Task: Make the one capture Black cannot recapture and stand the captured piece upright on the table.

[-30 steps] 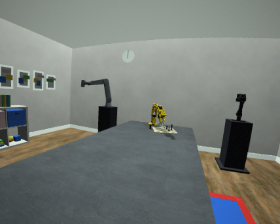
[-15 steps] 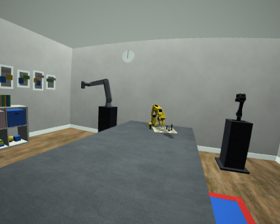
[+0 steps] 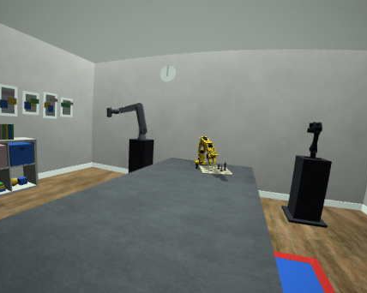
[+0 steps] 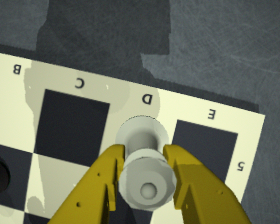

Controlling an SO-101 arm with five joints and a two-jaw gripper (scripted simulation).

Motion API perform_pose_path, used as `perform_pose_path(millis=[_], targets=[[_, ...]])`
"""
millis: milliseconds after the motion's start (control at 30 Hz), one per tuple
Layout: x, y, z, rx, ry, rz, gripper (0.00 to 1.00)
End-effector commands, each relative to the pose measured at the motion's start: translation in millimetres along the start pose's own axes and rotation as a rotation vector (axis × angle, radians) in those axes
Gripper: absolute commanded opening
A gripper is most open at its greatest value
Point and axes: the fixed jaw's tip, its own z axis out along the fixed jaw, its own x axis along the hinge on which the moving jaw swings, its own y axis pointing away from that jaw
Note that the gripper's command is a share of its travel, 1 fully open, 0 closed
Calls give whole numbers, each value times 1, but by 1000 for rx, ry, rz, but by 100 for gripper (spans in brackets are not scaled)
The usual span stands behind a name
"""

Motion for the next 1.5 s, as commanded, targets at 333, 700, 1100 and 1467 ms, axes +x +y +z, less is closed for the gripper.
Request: perform_pose_path(millis=[333, 700, 1100, 1467], targets=[[13, 5, 6, -9, 18, -19, 0], [11, 5, 5, -10, 18, -20, 0], [7, 5, 2, -11, 17, -21, 0], [2, 5, -1, -10, 17, -21, 0]])
